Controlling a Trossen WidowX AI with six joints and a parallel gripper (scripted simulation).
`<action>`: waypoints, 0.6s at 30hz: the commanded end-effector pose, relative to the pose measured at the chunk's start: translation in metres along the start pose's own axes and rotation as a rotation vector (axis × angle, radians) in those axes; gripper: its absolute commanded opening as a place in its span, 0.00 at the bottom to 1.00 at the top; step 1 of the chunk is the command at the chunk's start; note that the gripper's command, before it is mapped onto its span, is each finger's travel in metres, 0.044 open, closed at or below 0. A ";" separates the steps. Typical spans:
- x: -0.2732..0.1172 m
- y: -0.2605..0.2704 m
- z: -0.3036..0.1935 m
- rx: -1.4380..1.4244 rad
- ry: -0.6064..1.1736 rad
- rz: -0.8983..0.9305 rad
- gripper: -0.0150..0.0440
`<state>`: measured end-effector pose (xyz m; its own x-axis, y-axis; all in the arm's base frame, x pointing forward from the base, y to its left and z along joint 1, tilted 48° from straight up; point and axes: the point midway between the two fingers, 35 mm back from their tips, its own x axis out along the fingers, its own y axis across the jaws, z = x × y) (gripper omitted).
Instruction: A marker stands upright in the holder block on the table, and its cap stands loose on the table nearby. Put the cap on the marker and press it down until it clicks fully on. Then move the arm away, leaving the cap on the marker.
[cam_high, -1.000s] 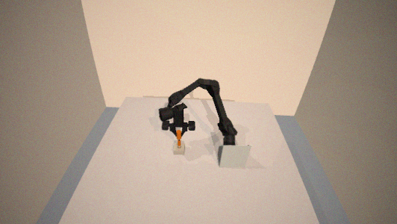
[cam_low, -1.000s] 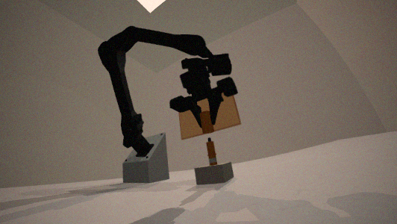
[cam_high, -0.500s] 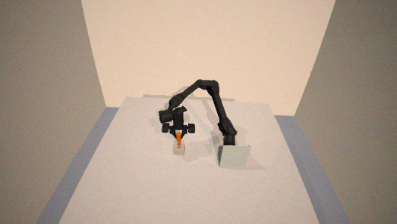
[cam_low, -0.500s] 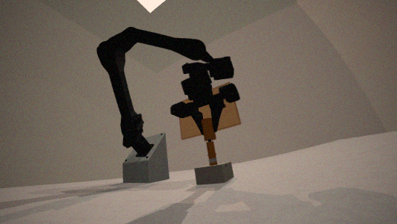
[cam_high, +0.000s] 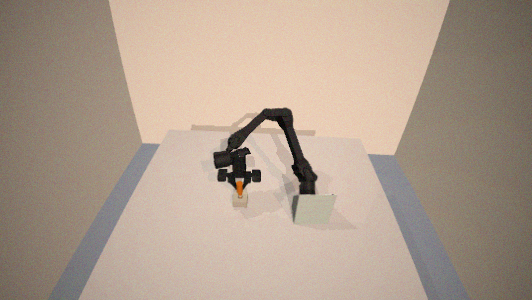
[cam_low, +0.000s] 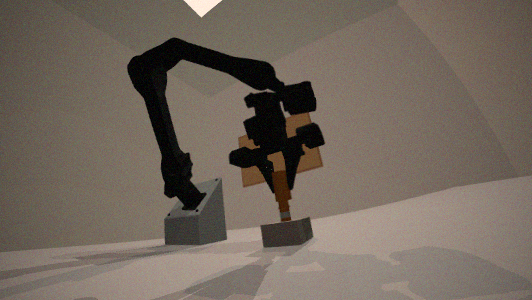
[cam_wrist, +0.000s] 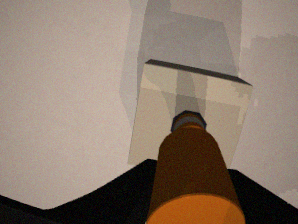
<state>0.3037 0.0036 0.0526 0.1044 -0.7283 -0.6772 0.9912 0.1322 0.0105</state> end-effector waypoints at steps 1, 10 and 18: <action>0.007 -0.001 0.001 -0.005 -0.006 -0.002 0.25; 0.013 -0.001 0.001 -0.004 -0.007 -0.002 0.25; 0.012 -0.002 0.001 0.000 -0.002 -0.002 0.39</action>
<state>0.3036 -0.0059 0.0448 0.1021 -0.7300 -0.6757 0.9914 0.1307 0.0085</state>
